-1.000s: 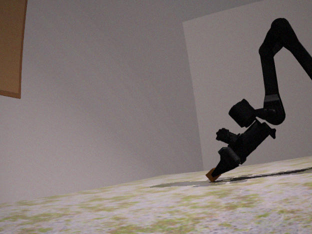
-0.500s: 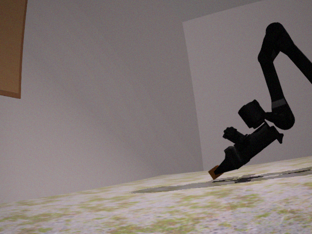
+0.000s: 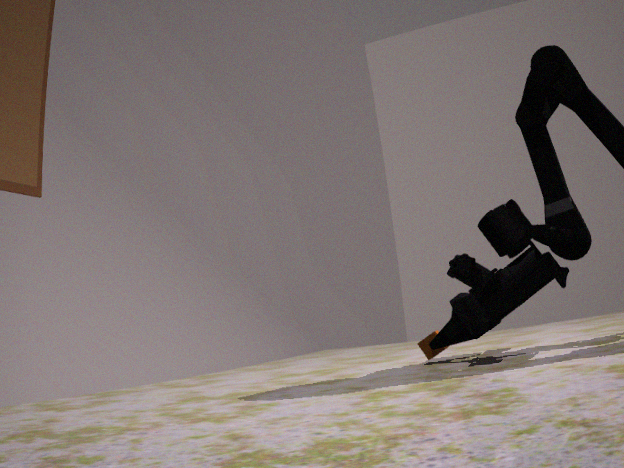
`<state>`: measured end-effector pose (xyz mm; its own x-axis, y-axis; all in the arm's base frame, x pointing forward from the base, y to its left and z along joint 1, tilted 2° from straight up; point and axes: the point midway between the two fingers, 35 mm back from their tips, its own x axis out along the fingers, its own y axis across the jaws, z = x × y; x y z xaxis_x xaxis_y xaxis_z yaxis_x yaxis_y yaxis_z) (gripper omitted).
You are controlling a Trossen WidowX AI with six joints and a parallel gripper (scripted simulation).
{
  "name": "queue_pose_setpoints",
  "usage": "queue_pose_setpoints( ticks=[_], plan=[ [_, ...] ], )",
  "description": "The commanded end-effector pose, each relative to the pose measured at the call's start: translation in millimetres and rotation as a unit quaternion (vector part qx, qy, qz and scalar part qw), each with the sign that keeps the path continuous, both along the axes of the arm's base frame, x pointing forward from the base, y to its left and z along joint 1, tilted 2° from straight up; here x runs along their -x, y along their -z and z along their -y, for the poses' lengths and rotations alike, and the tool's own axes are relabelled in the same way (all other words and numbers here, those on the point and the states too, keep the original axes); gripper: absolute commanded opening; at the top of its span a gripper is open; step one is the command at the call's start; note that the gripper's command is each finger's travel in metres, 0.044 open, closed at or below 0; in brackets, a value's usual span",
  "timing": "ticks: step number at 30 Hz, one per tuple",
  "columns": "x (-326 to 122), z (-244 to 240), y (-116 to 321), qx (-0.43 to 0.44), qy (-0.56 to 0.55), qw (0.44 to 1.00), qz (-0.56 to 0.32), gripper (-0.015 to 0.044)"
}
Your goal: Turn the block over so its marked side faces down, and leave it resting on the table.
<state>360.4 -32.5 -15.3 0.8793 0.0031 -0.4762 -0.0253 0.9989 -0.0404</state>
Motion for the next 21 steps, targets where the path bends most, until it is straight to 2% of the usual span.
queue_pose_setpoints(
  ticks=[1, 11, 21],
  plan=[
    [0.2, -0.6, -0.2, -0.003, -0.001, 1.0, 0.001, 0.0184],
    [0.2, -0.6, -0.2, -0.003, -0.001, 1.0, 0.001, 0.044],
    [0.2, -0.6, -0.2, -0.003, -0.001, 1.0, 0.001, 0.044]
  ],
)
